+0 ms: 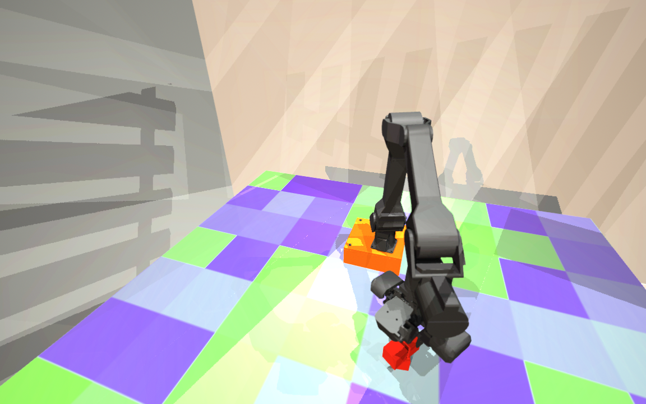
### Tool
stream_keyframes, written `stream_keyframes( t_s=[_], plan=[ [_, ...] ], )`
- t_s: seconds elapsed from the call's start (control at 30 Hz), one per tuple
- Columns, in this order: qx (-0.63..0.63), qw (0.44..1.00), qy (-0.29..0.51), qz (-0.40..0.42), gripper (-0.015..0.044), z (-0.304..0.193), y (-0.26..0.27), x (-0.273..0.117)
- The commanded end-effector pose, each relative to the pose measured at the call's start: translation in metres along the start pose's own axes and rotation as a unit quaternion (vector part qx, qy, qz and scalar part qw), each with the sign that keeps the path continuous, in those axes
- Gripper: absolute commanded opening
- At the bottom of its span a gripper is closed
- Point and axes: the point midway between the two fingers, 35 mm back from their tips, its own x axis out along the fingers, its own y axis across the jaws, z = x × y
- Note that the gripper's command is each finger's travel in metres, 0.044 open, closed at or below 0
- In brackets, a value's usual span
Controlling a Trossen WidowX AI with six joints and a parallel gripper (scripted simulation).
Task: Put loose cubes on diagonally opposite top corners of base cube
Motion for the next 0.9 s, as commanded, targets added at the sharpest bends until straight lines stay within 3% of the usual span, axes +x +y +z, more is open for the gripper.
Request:
stream_keyframes(
  t_s=[0.0, 0.87],
  plan=[
    [0.0, 1.0, -0.002, 0.004, 0.0205, 0.0, 0.001, -0.008],
    [0.0, 1.0, -0.002, 0.004, 0.0205, 0.0, 0.001, -0.047]
  ],
)
